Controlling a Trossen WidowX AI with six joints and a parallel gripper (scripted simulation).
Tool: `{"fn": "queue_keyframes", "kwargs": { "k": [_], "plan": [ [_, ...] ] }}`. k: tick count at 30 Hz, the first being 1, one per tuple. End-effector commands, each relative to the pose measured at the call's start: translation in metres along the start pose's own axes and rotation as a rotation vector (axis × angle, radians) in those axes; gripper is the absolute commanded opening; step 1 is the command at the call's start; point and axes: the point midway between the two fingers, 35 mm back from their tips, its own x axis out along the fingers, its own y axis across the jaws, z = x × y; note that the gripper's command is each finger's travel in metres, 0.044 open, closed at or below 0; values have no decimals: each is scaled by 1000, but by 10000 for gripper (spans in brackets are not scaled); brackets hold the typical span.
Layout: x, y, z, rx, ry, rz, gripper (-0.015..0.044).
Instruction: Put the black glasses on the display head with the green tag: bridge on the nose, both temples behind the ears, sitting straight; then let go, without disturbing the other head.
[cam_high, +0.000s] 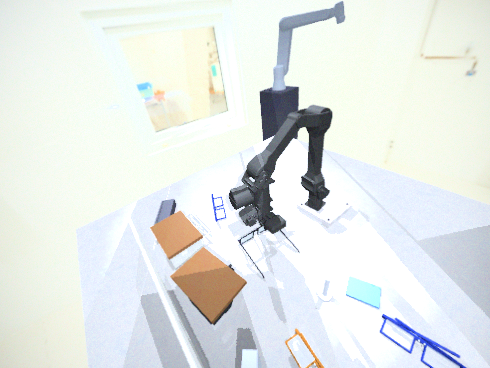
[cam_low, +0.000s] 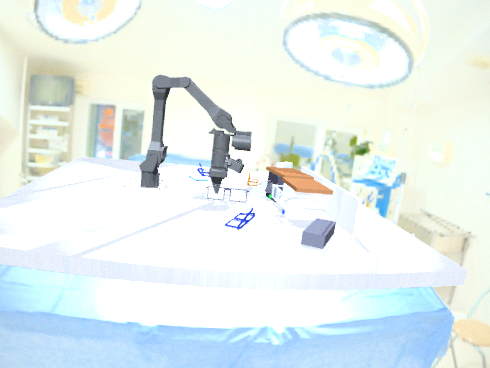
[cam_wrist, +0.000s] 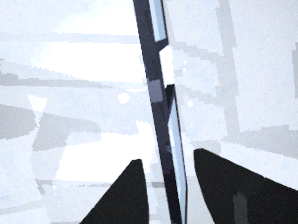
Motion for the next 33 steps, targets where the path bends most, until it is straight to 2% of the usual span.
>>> {"fn": "queue_keyframes", "kwargs": {
  "k": [1, 19, 26, 30, 33],
  "plan": [
    [-1, 1, 0, 0, 1, 0, 107],
    [-8, 11, -1, -4, 9, -2, 107],
    [-54, 0, -1, -5, 10, -3, 107],
    [-57, 0, -1, -5, 10, -3, 107],
    [-50, 1, 2, 1, 6, 0, 186]
  ]
}}
